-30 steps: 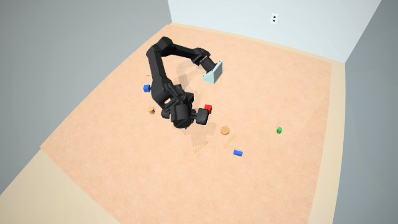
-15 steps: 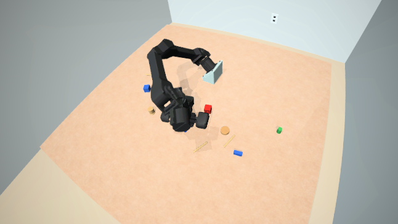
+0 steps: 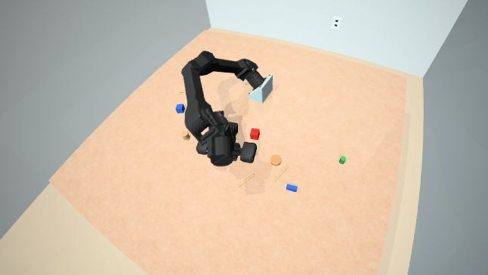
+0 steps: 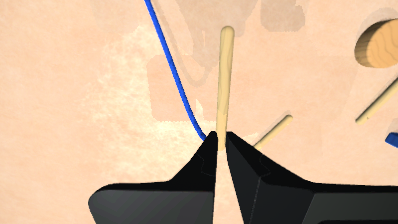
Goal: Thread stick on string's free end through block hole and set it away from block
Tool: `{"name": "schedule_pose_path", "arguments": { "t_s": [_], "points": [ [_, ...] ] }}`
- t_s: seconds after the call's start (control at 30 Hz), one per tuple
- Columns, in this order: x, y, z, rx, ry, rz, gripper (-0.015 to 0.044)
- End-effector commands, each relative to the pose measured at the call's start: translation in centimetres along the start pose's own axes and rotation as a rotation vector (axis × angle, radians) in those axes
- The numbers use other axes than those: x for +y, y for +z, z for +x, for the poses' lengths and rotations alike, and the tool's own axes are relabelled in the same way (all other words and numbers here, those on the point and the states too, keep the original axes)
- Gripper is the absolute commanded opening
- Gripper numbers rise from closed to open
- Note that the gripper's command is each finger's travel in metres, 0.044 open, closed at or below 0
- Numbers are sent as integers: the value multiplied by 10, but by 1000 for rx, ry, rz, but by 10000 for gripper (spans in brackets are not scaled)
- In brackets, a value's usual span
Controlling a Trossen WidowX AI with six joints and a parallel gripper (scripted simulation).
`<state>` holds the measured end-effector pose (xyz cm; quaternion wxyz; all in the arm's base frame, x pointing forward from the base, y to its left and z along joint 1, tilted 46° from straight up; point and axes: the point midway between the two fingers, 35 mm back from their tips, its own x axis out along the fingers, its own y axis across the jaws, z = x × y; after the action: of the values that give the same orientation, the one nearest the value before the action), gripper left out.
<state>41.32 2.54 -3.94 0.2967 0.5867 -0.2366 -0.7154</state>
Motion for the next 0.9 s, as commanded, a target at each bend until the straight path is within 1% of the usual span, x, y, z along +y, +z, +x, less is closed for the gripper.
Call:
{"name": "schedule_pose_path", "arguments": {
  "t_s": [0.0,0.3,0.87],
  "points": [
    [-1,-7,-1,18,5,1,0],
    [-3,-16,0,35,7,0,0],
    [-16,-11,12,36,7,0,0]
  ]
}}
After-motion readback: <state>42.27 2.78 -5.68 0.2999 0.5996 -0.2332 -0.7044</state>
